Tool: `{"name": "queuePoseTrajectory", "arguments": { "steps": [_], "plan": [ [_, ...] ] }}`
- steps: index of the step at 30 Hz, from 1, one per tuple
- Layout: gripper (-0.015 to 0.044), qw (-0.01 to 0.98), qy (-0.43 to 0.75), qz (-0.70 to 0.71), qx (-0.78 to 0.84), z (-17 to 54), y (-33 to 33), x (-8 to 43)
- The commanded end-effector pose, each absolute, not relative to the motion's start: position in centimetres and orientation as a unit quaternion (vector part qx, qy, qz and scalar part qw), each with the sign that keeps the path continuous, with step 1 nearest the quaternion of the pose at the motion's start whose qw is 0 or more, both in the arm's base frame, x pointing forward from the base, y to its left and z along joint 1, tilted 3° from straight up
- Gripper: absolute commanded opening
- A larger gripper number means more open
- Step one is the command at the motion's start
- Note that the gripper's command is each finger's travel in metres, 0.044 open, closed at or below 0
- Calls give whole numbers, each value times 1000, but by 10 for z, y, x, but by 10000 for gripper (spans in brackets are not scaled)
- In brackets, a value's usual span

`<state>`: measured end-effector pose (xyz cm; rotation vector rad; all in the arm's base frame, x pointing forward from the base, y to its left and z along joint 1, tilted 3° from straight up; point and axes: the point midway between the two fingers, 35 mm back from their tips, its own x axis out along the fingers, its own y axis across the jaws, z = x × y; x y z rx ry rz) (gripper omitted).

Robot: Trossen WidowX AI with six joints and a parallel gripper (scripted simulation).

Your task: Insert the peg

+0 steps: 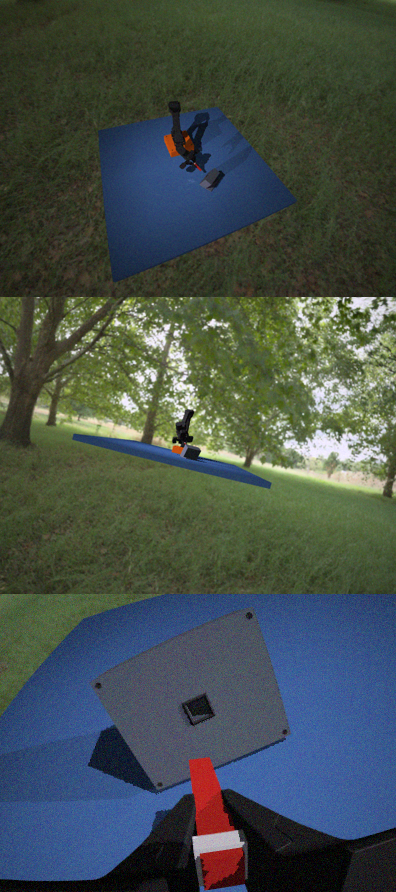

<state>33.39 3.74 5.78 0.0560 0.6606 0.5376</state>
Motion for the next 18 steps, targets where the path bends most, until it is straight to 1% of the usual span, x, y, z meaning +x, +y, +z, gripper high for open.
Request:
{"name": "queuePoseTrajectory", "arguments": {
  "steps": [1, 18],
  "plan": [
    [0, 914, 304, 269, 13, 57, 35, 330],
    [0, 925, 250, 283, -34, 61, 26, 325]
  ]
}}
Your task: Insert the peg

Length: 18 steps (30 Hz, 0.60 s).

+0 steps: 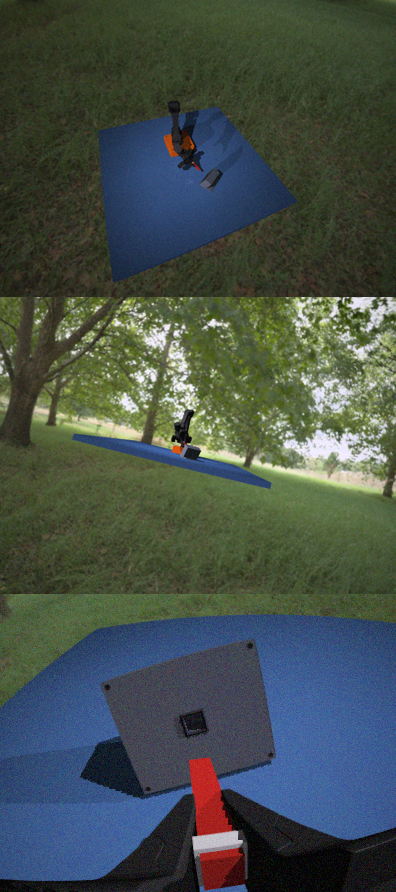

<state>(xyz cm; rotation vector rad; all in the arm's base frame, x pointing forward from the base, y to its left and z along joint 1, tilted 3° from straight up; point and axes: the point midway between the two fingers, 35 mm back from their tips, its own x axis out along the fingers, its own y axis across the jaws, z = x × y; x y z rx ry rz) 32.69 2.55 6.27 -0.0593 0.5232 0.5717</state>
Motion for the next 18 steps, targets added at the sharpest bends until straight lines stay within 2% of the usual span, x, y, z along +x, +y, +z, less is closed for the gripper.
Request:
{"name": "queuePoseTrajectory", "arguments": {
  "steps": [1, 18],
  "plan": [
    [0, 926, 249, 283, -35, 61, 26, 325],
    [0, 929, 226, 287, -58, 56, 32, 339]
  ]
}}
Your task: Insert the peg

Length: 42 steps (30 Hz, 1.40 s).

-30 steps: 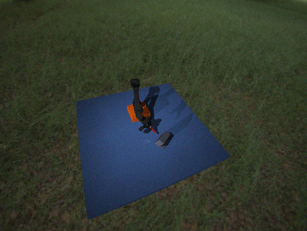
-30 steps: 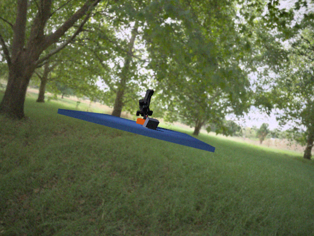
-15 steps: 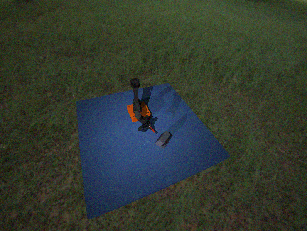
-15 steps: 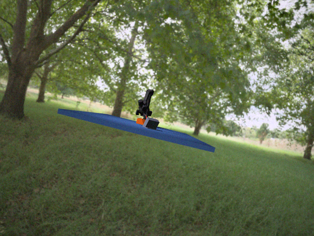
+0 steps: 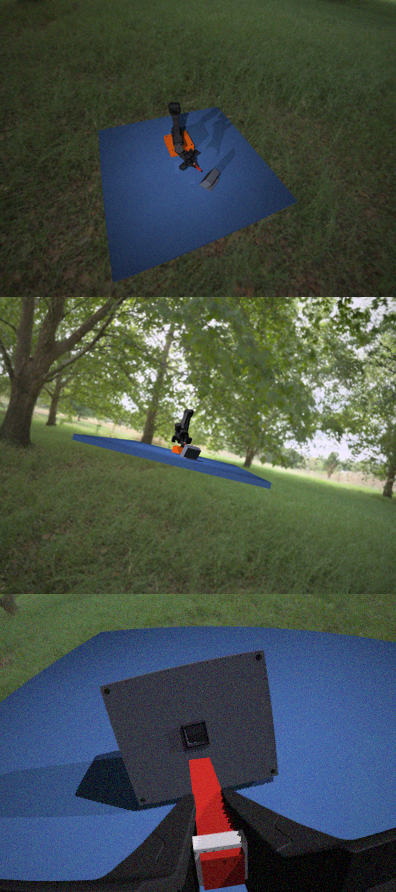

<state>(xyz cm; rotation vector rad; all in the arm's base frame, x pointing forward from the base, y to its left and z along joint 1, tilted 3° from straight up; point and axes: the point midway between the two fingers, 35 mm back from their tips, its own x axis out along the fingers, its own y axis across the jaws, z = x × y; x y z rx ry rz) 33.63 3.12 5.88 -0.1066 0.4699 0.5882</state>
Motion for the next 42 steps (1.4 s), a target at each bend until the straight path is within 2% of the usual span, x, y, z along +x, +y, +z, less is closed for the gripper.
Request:
{"name": "queuePoseTrajectory", "arguments": {
  "steps": [1, 42],
  "plan": [
    [0, 929, 225, 287, -60, 56, 33, 340],
    [0, 934, 183, 292, -94, 44, 49, 362]
  ]
}}
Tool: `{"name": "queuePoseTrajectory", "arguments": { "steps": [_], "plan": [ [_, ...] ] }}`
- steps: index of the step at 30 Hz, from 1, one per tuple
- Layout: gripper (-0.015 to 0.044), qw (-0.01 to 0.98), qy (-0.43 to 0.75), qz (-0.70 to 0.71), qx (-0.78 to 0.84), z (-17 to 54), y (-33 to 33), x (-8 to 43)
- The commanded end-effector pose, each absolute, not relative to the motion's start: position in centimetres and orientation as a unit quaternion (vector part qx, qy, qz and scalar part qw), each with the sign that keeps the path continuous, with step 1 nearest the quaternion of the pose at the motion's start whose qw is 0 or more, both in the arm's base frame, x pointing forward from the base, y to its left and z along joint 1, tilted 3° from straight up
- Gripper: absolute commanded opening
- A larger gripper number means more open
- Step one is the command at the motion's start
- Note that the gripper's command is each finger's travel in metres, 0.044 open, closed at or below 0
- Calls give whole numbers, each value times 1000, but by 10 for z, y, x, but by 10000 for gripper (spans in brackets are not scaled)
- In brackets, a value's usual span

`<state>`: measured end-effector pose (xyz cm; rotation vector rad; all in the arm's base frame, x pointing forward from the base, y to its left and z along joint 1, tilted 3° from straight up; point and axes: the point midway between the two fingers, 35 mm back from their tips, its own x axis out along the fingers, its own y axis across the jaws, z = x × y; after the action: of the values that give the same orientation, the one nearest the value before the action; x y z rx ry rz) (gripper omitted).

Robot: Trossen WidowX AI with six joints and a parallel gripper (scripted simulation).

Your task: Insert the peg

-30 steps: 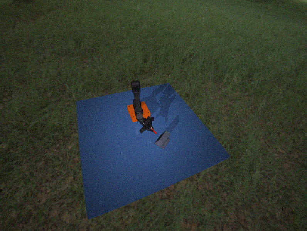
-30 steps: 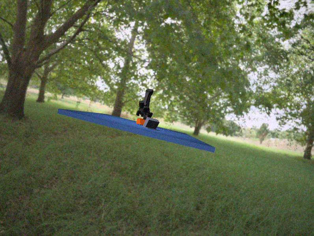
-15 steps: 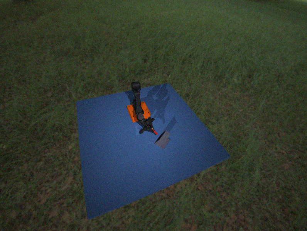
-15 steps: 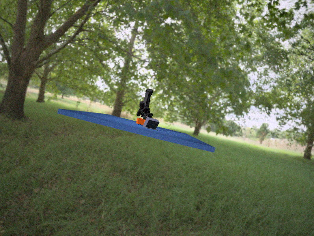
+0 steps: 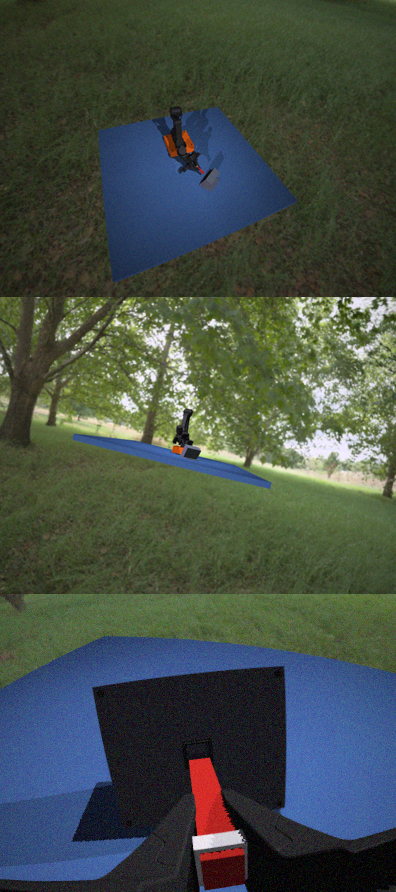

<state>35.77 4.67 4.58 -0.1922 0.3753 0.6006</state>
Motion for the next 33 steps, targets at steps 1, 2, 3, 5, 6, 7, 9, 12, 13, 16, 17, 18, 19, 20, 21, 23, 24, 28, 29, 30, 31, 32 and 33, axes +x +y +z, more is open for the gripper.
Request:
{"name": "queuePoseTrajectory", "arguments": {
  "steps": [1, 2, 3, 5, 6, 7, 9, 12, 13, 16, 17, 18, 19, 20, 21, 23, 24, 28, 29, 30, 31, 32, 33],
  "plan": [
    [0, 934, 183, 292, -94, 43, 49, 363],
    [0, 934, 183, 292, -94, 43, 50, 364],
    [0, 934, 182, 292, -94, 42, 51, 364],
    [0, 934, 182, 292, -94, 41, 52, 366],
    [0, 934, 182, 292, -94, 40, 53, 367],
    [0, 934, 182, 292, -94, 40, 54, 368],
    [0, 934, 182, 292, -94, 39, 55, 369],
    [0, 934, 182, 292, -94, 38, 56, 372],
    [0, 934, 182, 292, -94, 37, 57, 373],
    [0, 934, 182, 292, -94, 37, 58, 375],
    [0, 934, 182, 293, -94, 37, 57, 374],
    [0, 934, 183, 293, -94, 37, 57, 372],
    [0, 933, 183, 294, -94, 37, 57, 371],
    [0, 933, 184, 294, -94, 37, 57, 370],
    [0, 933, 184, 294, -94, 37, 57, 370],
    [0, 933, 184, 294, -94, 37, 57, 370],
    [0, 933, 184, 294, -94, 37, 57, 370],
    [0, 933, 184, 294, -94, 37, 57, 370],
    [0, 933, 184, 294, -94, 37, 57, 370],
    [0, 933, 184, 294, -94, 37, 57, 370],
    [0, 933, 184, 294, -94, 37, 57, 370],
    [0, 933, 184, 294, -94, 37, 57, 370],
    [0, 933, 184, 294, -94, 37, 57, 370]
  ]
}}
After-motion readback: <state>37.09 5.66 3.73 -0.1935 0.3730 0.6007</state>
